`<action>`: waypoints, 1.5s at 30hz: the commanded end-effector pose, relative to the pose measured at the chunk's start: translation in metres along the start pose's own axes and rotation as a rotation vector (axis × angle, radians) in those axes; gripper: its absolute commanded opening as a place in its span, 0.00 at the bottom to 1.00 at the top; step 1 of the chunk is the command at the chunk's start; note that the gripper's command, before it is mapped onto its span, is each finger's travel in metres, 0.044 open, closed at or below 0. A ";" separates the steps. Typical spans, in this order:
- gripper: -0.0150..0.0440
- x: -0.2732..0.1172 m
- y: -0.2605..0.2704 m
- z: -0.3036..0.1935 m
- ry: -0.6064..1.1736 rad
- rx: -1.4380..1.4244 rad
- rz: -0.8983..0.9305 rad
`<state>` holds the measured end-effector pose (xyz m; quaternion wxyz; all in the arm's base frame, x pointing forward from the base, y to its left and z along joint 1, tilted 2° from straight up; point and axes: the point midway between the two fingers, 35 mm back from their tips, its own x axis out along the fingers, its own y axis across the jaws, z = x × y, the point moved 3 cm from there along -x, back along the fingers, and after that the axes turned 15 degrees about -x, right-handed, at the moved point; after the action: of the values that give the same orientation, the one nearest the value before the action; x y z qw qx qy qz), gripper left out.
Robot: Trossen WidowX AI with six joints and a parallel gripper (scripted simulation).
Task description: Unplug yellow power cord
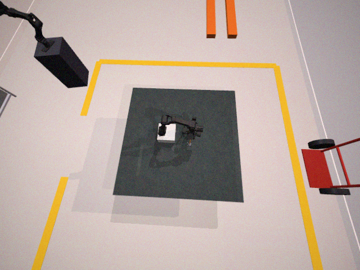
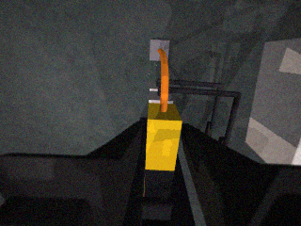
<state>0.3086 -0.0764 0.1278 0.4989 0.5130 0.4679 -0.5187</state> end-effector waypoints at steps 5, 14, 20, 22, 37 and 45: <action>0.32 0.000 0.000 0.000 0.000 0.000 0.000; 0.25 0.000 0.000 0.002 0.000 0.000 0.000; 0.25 0.000 -0.002 0.010 -0.001 0.000 0.000; 0.25 0.000 -0.002 0.014 -0.001 0.001 0.000; 0.25 0.000 -0.008 0.038 -0.002 0.002 -0.001; 0.25 0.000 -0.013 0.050 -0.002 0.002 -0.002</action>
<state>0.3057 -0.0878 0.1277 0.5014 0.5223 0.4983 -0.4770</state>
